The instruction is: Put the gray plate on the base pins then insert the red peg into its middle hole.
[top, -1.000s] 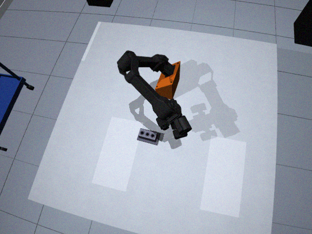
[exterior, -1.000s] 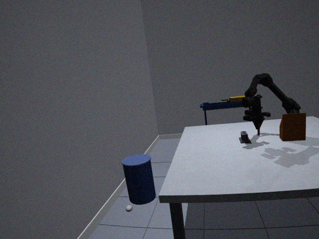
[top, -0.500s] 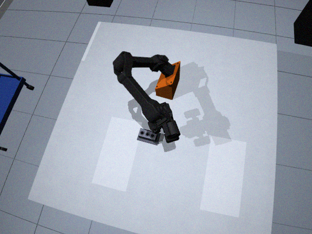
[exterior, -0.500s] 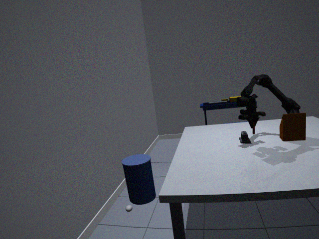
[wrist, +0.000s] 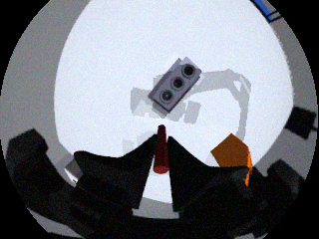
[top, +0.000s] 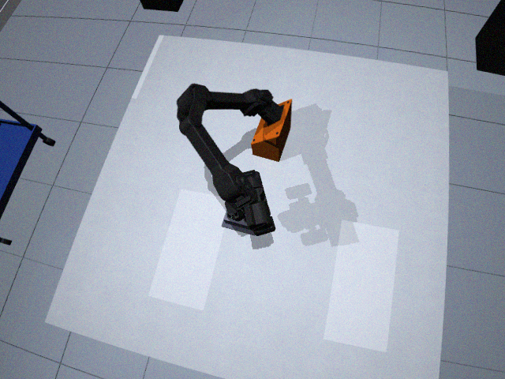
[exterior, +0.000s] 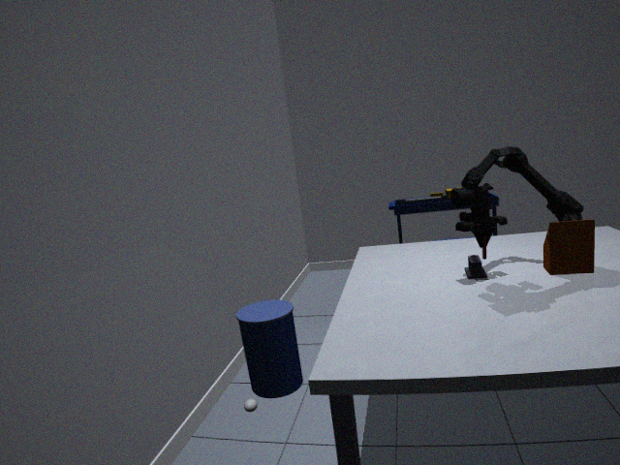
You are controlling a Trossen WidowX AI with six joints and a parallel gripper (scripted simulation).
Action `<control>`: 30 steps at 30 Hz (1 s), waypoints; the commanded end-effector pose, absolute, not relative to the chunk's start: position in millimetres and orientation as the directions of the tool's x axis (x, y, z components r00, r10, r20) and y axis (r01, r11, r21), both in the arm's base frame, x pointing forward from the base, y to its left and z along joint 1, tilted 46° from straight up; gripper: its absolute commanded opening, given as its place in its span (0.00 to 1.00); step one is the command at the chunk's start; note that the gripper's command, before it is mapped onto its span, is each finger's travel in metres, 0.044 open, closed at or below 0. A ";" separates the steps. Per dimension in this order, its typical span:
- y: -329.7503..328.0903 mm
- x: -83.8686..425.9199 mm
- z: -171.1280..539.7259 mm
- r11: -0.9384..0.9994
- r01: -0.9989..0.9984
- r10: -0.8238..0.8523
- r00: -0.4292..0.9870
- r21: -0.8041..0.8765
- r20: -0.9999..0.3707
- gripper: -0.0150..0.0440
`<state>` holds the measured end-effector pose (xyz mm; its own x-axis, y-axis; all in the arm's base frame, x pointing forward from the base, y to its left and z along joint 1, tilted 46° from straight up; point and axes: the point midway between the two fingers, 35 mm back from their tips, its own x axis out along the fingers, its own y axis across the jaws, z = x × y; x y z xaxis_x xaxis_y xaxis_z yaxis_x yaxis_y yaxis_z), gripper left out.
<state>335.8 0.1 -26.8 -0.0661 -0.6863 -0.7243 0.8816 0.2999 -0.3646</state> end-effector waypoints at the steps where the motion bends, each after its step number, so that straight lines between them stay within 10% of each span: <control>1: -8.4 342.3 -17.4 0.302 0.881 -0.692 -0.060 -0.364 -0.720 0.25; 30: -57.0 359.8 23.4 0.290 0.877 -0.718 -0.065 -0.383 -0.693 0.25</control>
